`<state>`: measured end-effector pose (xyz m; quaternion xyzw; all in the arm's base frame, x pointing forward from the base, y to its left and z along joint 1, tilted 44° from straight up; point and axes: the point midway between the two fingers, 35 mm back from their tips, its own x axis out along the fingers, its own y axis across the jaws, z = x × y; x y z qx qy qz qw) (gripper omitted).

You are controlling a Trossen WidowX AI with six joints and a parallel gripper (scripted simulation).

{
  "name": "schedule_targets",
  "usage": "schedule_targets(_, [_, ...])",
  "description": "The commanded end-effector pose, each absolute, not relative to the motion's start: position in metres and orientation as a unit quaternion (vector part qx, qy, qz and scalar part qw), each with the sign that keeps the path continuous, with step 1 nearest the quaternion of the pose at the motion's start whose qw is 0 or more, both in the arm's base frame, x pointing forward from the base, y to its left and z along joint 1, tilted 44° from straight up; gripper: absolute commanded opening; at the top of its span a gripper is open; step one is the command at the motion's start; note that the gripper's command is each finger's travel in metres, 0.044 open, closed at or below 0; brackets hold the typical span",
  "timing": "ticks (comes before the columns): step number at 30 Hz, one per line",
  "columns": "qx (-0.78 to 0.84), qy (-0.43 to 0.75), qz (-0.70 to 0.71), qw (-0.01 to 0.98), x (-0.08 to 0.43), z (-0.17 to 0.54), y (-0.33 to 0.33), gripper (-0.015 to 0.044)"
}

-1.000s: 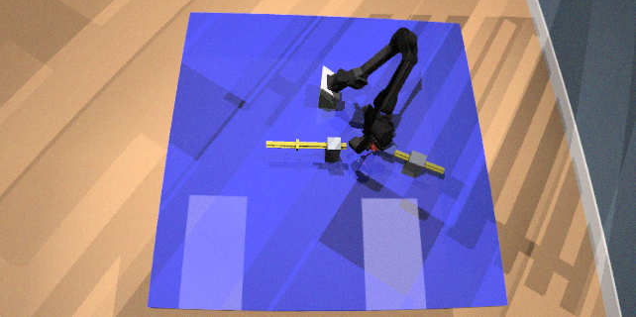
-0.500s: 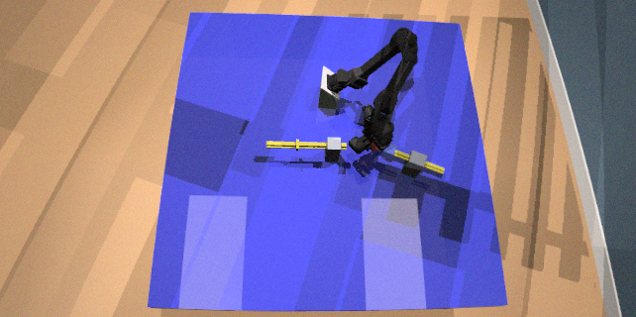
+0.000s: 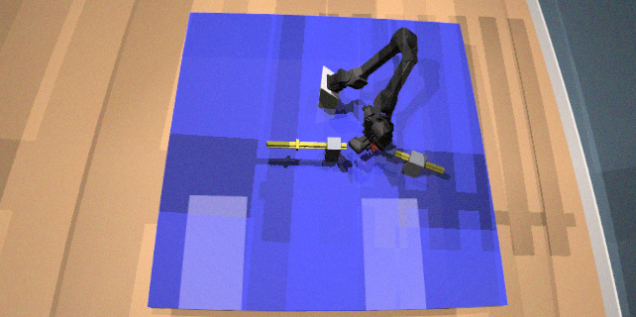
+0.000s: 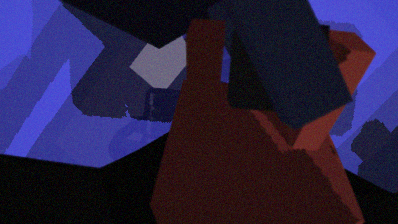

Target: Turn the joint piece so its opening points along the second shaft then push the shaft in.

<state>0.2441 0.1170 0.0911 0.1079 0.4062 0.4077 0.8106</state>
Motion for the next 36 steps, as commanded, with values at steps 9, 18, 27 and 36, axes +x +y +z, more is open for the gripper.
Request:
schedule_targets(9, [0.11,0.407,0.407,0.811,0.2441,0.0909,0.1169,0.0182])
schedule_targets(18, [0.11,0.407,0.407,0.811,0.2441,0.0909,0.1169,0.0182])
schedule_targets(27, [0.11,0.407,0.407,0.811,0.2441,0.0909,0.1169,0.0182])
schedule_targets(36, [0.108,0.406,0.408,0.811,0.2441,0.0911,0.117,0.0147])
